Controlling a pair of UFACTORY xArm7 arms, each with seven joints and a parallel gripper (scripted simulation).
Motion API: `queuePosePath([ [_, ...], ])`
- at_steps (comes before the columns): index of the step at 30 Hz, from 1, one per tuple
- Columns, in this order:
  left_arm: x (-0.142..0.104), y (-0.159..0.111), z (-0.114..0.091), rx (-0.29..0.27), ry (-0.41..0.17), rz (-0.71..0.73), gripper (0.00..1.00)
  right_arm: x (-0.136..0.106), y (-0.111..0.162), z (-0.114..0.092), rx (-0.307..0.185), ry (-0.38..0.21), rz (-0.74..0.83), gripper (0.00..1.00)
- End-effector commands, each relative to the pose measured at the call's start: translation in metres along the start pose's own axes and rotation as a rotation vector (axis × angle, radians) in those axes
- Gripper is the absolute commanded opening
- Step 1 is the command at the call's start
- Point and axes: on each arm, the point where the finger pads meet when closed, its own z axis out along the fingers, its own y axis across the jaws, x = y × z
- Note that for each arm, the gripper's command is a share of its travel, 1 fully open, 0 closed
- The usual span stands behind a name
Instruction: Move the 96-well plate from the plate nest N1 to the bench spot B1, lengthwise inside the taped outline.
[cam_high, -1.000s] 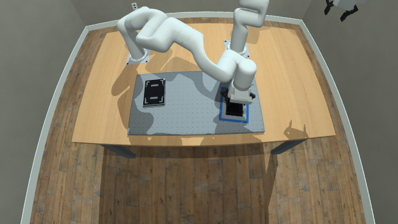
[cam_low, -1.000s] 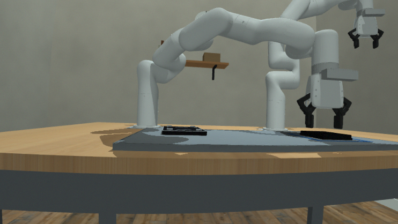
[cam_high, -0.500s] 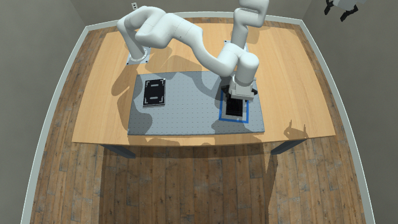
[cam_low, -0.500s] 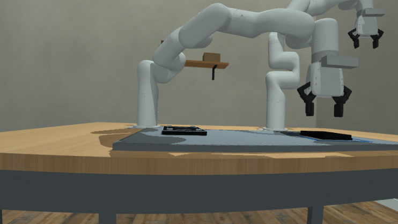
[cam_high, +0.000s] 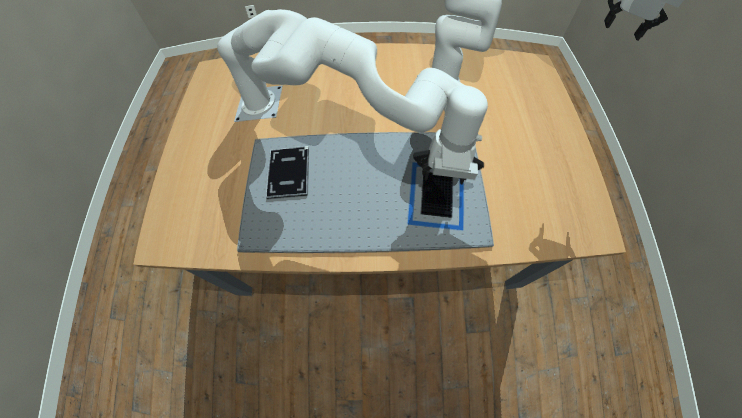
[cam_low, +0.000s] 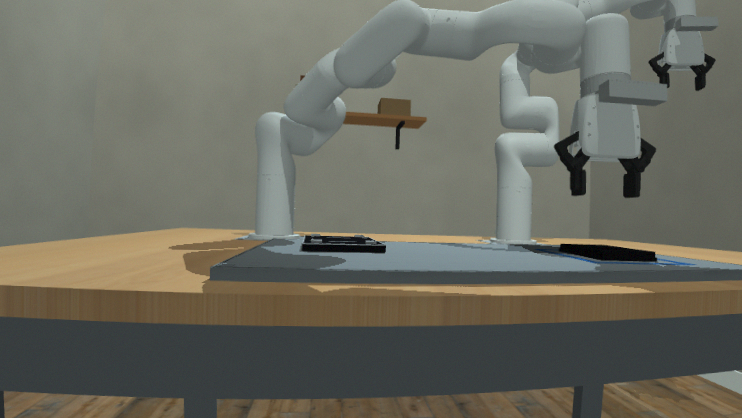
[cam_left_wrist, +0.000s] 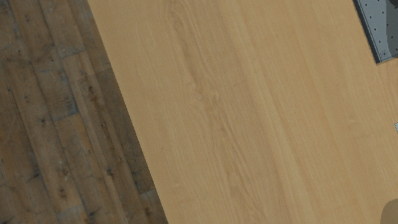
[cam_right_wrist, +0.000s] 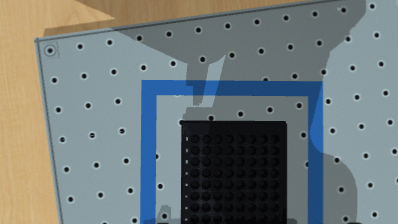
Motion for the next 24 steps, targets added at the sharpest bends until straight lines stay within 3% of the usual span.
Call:
queuePosePath([
  [1,0.0,0.0,-0.001,0.003,0.0,0.0,1.0,0.0,-0.001,-0.005,0.003,0.001,0.0,1.0],
  [18,0.0,0.0,-0.001,0.003,0.0,0.0,1.0,0.0,-0.001,-0.005,0.003,0.001,0.0,1.0],
  [24,0.0,0.0,-0.001,0.003,0.0,0.0,1.0,0.0,0.019,-0.005,0.003,0.001,0.0,1.0],
])
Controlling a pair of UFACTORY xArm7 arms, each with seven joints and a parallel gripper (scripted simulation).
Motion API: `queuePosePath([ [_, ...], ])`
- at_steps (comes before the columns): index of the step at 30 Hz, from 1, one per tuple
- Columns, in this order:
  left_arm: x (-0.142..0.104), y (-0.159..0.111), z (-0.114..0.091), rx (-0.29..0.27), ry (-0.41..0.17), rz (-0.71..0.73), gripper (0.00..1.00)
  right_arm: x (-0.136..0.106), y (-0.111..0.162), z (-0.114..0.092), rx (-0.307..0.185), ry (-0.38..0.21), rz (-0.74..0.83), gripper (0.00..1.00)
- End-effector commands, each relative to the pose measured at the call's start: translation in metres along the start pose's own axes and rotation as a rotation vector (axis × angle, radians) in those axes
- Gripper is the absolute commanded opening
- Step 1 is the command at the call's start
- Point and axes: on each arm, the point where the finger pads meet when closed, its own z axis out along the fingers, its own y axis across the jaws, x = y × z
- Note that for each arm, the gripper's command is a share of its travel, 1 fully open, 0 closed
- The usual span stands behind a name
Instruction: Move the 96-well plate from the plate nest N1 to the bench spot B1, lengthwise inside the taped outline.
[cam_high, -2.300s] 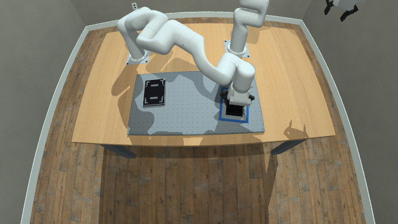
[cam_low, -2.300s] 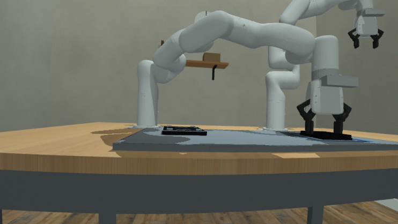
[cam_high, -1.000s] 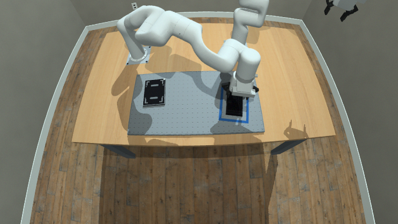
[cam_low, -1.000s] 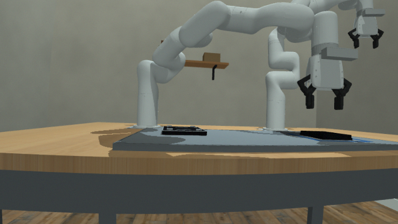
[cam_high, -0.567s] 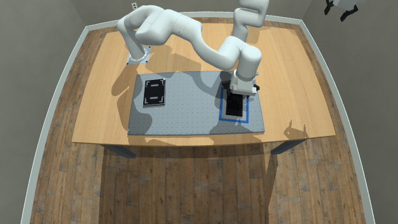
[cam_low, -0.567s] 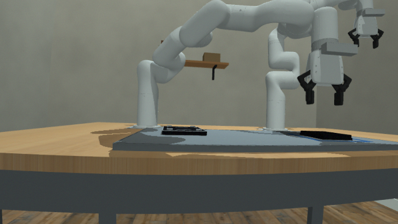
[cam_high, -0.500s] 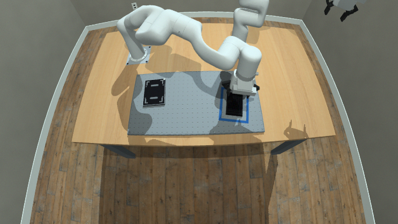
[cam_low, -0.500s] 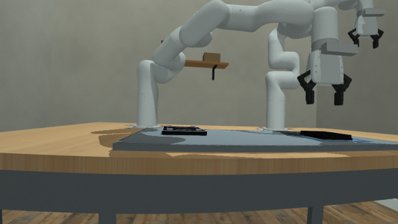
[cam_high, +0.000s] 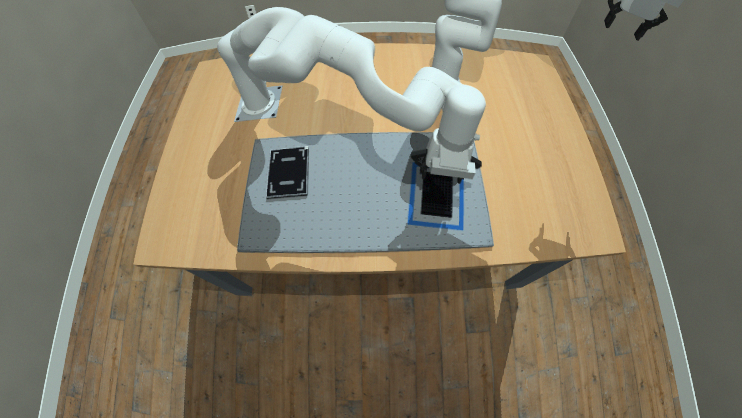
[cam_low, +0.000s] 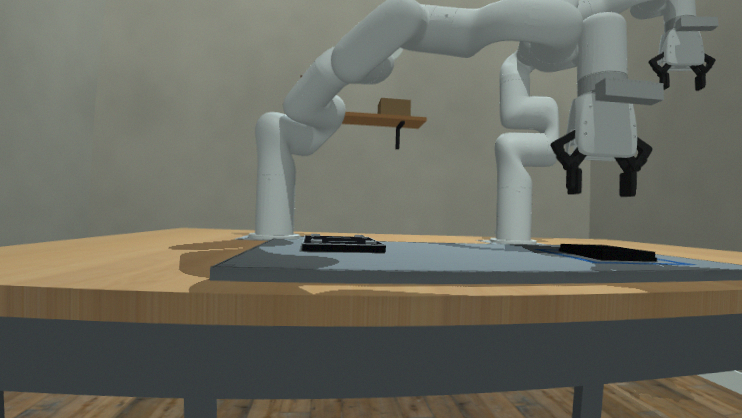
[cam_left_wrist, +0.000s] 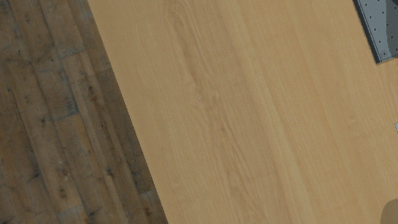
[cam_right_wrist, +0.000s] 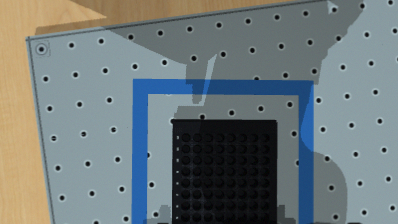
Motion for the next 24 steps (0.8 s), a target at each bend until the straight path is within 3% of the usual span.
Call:
queuePosePath([
  [1,0.0,0.0,-0.001,0.003,0.0,0.0,1.0,0.0,0.016,-0.003,0.01,0.005,0.001,1.0],
  [24,0.0,0.0,-0.001,0.003,0.0,0.0,1.0,-0.003,0.082,-0.002,0.01,0.005,0.0,1.0],
])
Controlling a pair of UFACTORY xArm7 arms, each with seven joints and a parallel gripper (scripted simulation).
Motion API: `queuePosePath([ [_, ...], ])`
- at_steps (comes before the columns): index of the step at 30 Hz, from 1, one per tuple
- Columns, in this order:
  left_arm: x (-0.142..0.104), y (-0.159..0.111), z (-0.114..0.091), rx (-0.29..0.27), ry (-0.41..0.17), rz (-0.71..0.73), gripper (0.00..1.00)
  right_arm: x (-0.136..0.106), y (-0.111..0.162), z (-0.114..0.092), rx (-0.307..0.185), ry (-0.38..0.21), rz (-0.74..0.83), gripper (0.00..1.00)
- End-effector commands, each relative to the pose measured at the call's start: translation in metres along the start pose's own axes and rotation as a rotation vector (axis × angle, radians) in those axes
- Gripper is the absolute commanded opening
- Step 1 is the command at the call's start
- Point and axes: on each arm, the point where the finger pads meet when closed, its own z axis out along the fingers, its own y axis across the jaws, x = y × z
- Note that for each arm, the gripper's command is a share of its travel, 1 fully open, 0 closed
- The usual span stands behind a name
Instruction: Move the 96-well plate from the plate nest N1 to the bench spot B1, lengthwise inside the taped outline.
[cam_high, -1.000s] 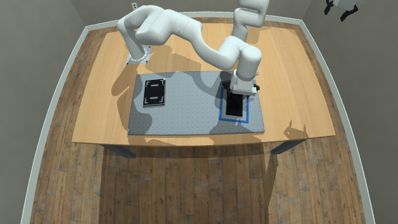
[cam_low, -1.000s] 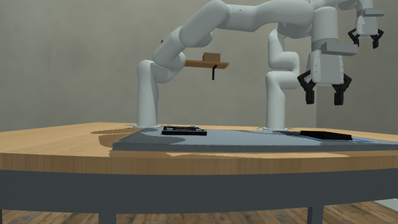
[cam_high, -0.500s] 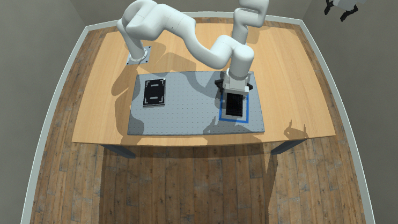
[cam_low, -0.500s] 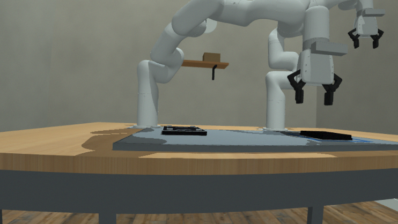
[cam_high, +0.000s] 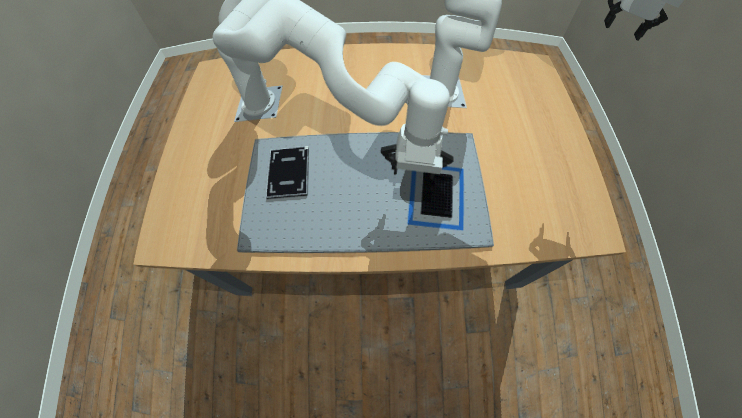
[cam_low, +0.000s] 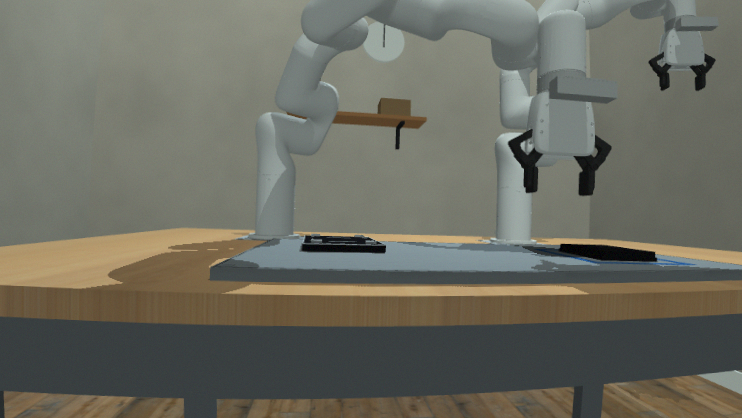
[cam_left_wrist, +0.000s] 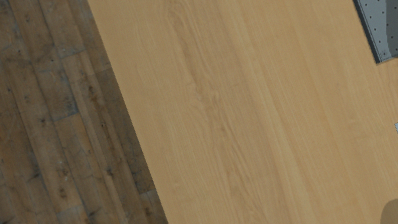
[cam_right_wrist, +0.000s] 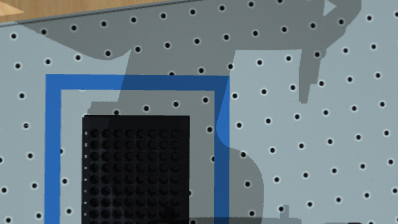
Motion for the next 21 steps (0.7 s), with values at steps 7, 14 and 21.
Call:
queuePosePath([
  [7,0.0,0.0,-0.001,0.003,0.0,0.0,1.0,-0.001,0.032,-0.003,0.018,0.007,-0.001,1.0],
  [14,0.0,0.0,-0.001,0.003,0.0,0.0,1.0,-0.002,0.042,-0.002,0.018,0.007,-0.001,1.0],
  [21,0.0,0.0,-0.001,0.003,0.0,0.0,1.0,-0.002,0.042,-0.002,0.018,0.007,-0.001,1.0],
])
